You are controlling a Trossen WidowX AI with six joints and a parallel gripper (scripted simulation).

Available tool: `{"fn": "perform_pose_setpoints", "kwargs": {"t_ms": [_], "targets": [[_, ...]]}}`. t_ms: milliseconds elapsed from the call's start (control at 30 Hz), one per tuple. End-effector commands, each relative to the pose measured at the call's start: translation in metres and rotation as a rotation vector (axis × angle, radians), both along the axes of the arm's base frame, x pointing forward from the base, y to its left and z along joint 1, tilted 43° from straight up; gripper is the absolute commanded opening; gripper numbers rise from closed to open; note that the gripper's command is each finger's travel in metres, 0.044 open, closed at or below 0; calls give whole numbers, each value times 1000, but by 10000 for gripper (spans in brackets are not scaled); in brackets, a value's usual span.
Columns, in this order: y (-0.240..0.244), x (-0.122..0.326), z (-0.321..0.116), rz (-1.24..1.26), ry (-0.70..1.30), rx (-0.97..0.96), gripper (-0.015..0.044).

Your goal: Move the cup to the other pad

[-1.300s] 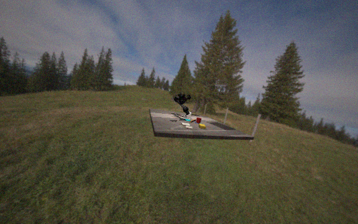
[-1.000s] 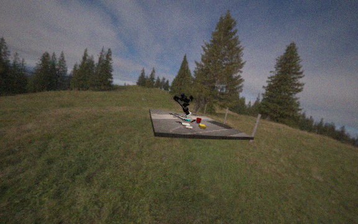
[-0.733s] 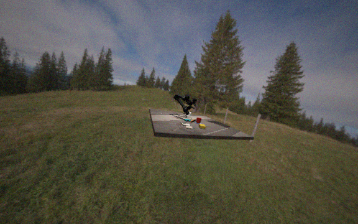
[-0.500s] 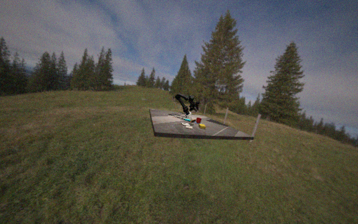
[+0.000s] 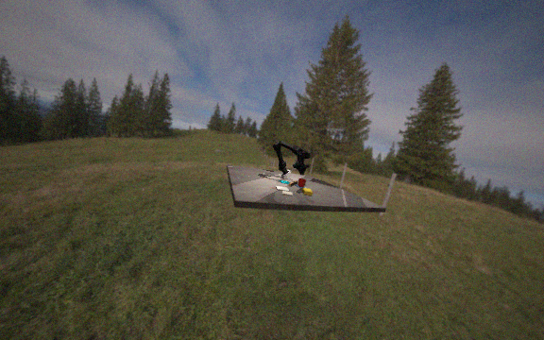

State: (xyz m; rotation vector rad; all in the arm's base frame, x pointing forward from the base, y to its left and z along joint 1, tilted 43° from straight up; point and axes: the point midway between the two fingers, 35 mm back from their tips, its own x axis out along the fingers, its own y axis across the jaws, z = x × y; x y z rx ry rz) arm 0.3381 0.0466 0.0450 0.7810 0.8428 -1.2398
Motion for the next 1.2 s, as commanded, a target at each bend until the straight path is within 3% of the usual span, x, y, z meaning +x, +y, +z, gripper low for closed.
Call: {"fn": "perform_pose_setpoints", "kwargs": {"t_ms": [0, 1167], "targets": [[9, -16, -24, -230, 39, -243, 148], [-14, -18, -48, -230, 39, -243, 148]]}}
